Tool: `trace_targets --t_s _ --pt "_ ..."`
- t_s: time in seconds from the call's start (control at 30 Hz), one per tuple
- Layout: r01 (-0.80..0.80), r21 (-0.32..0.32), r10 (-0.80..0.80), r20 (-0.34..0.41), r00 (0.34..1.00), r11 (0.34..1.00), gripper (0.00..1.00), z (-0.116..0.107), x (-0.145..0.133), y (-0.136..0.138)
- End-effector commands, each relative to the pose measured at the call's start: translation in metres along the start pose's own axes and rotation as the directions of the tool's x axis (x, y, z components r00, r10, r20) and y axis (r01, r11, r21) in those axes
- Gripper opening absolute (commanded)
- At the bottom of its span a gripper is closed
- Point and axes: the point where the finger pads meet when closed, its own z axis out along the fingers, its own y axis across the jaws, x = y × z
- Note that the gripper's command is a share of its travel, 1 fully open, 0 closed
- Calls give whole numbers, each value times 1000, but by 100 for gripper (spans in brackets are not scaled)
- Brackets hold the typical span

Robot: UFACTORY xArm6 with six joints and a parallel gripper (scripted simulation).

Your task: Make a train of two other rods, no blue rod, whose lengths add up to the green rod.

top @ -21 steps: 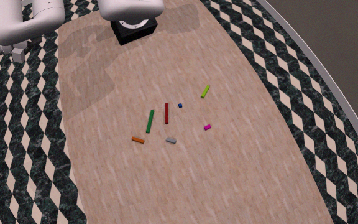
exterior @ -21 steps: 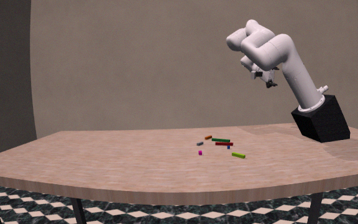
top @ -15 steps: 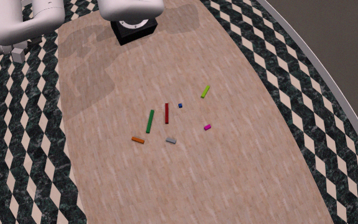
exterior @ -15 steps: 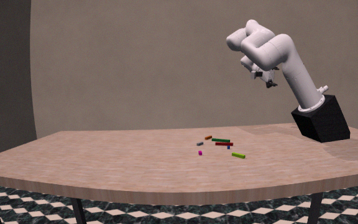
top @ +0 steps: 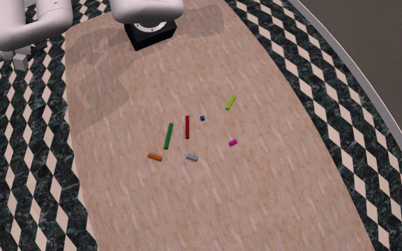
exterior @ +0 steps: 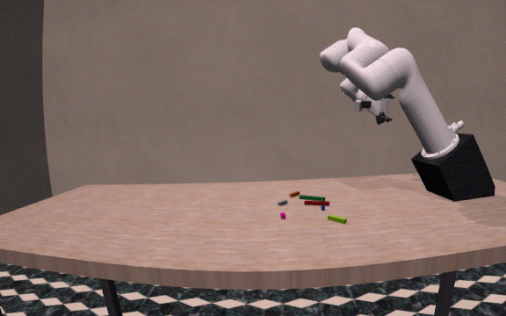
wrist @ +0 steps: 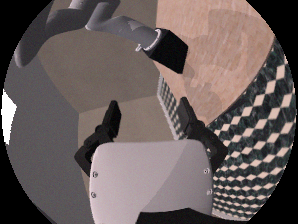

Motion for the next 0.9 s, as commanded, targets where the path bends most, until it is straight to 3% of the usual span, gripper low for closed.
trace_targets --t_s 0.0,0.4,0.87 --pt "3 -7 -3 4 1000 1000 100 0 1 -1" --pt "75 -73 -70 62 996 995 100 18 29 7" --pt "264 -217 -216 221 951 940 100 67 99 27"
